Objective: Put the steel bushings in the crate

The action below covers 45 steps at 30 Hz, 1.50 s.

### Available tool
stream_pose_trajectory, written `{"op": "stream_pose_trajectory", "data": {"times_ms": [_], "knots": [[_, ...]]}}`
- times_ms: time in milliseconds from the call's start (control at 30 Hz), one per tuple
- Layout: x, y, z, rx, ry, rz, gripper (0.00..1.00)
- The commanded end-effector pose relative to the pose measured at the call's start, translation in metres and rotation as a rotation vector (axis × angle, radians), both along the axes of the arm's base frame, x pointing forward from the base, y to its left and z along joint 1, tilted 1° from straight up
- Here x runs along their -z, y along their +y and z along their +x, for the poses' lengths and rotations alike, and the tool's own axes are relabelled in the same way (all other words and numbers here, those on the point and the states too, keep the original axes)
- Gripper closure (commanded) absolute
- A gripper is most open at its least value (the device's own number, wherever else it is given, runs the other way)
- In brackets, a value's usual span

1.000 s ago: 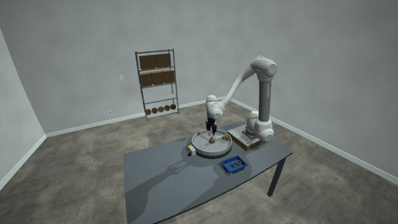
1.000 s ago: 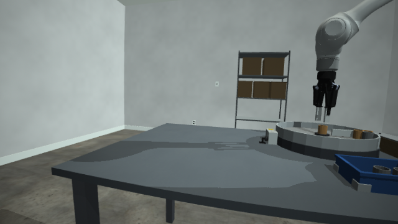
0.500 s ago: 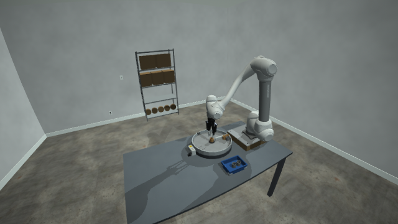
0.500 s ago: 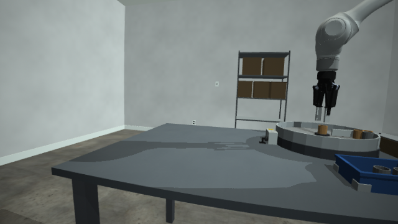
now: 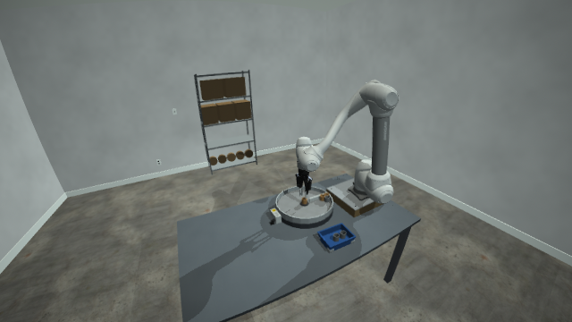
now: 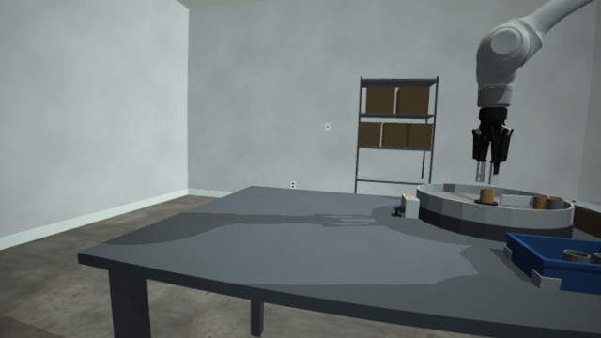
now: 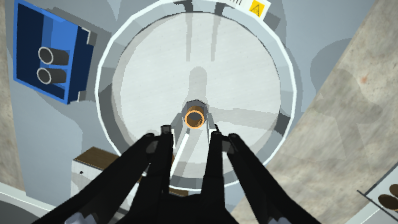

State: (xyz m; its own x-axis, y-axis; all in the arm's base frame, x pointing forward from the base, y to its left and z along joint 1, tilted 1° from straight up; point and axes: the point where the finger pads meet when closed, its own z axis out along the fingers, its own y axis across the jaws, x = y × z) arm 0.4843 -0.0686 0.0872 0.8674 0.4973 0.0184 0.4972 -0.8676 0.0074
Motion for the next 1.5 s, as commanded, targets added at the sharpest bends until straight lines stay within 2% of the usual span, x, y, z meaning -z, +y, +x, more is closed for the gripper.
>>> {"op": "stream_pose_trajectory", "data": {"times_ms": [0,267,1433,1467], "knots": [[-0.0041,-0.0002,-0.0013,-0.003,0.001,0.002,0.72],[-0.0105,-0.0002,-0.0014,-0.003,0.001,0.002,0.72],[-0.0106,-0.0002,-0.0014,-0.003,0.001,0.002,0.72],[-0.0106,-0.0001,-0.0016,-0.002,0.001,0.002,0.9]]}}
